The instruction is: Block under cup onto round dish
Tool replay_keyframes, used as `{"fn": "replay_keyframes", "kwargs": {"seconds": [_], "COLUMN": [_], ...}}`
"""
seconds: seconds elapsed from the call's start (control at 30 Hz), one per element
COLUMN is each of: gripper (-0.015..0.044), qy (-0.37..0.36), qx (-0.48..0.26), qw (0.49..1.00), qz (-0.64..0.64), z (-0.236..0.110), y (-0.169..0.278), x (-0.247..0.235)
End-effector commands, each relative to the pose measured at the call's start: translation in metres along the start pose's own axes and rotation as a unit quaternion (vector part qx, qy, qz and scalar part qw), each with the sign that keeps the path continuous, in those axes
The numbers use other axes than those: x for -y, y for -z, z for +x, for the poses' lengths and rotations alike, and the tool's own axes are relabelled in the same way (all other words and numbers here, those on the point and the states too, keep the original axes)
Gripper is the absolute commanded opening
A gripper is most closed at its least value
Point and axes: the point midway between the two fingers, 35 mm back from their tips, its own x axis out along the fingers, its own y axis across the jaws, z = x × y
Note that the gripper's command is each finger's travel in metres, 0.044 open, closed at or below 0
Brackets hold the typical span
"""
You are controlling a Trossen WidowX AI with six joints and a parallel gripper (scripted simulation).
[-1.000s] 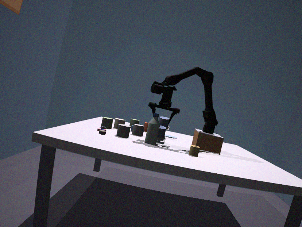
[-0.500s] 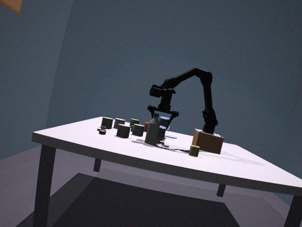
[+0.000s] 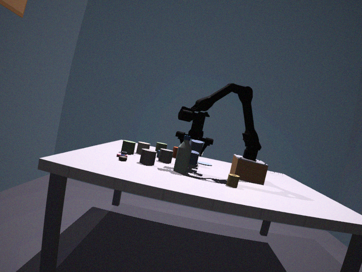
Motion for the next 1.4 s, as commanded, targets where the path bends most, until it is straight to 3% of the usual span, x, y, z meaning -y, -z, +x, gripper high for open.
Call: {"fn": "replay_keyframes", "kwargs": {"seconds": [0.0, 0.47, 0.53, 0.93, 1.3, 1.37], "gripper": [0.044, 0.044, 0.0387, 0.0308, 0.0019, 0.0], "qy": [-0.007, -0.007, -0.007, -0.007, -0.007, -0.007], "qx": [-0.001, -0.001, -0.001, -0.001, -0.001, -0.001], "qw": [1.0, 1.0, 1.0, 1.0, 1.0, 1.0], "qz": [0.0, 0.0, 0.0, 0.0, 0.0, 0.0], "z": [0.011, 0.031, 0.031, 0.031, 0.022, 0.02], "y": [0.001, 0.001, 0.001, 0.001, 0.001, 0.0], "x": [-0.003, -0.004, -0.004, -0.004, -0.002, -0.002]}}
